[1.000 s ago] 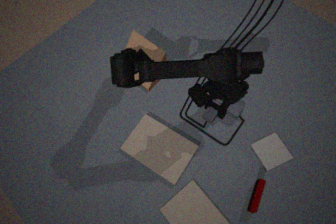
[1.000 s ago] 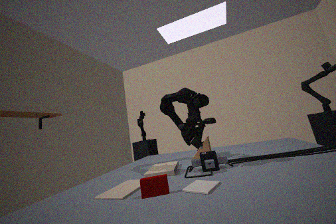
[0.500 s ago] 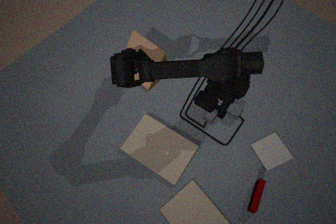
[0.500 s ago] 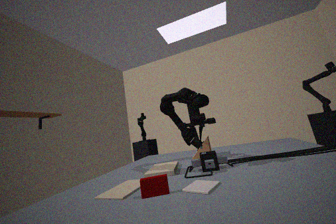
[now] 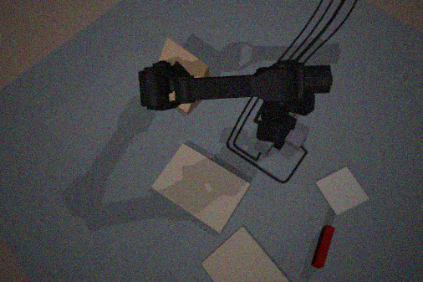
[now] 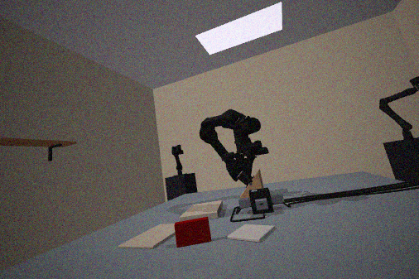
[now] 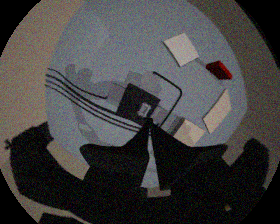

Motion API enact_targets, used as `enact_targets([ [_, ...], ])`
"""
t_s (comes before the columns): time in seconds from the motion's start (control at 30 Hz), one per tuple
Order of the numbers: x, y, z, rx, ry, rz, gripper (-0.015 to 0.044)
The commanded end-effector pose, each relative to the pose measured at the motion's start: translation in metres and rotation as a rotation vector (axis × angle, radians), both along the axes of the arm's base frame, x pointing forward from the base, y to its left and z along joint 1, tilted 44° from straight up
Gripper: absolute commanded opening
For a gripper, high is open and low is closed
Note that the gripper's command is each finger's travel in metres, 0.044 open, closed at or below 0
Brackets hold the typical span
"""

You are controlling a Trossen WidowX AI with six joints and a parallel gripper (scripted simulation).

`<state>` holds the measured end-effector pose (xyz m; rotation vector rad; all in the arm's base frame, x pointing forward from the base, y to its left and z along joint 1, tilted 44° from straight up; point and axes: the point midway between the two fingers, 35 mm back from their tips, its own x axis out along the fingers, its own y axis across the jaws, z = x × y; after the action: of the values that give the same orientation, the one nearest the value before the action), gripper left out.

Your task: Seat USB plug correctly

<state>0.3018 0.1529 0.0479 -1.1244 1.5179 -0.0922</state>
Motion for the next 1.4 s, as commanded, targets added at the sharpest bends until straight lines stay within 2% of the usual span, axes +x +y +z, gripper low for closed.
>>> enact_targets([
  [0.0, 0.0001, -0.0001, -0.0002, -0.015, 0.070, 0.075, 0.0000],
  [1.37, 0.0001, -0.0001, -0.0002, -0.173, 0.781, 0.840, 0.0000],
])
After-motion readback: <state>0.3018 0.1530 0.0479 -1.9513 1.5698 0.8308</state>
